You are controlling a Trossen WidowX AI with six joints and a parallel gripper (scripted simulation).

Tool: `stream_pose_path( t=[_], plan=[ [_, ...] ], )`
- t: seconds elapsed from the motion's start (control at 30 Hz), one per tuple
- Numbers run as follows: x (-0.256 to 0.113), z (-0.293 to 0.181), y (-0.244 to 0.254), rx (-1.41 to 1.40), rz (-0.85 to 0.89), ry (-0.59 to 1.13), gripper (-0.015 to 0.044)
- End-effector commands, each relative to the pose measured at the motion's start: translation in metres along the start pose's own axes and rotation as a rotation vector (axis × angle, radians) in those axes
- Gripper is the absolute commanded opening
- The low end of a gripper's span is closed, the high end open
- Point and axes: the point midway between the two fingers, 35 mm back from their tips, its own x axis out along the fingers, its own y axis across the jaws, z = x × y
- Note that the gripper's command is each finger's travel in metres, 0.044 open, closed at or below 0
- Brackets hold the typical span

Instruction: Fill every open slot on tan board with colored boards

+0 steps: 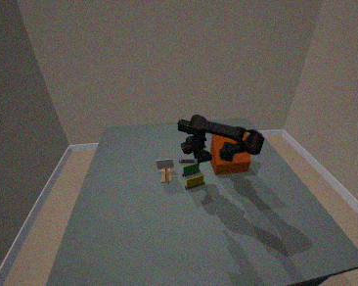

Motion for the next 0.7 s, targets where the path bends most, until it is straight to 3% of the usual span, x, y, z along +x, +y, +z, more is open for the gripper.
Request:
stream_pose_path(
  t=[0.0,0.13,0.33,0.67],
  plan=[
    [0.003,-0.014,0.01,-0.026,0.004,0.01,0.0182],
    [0.011,-0.013,0.01,-0.026,0.001,0.01,0.0182],
    [0.069,-0.016,0.017,-0.028,0.005,0.008,0.0182],
    [0.085,-0.016,0.015,-0.028,0.006,0.007,0.0182]
  ],
)
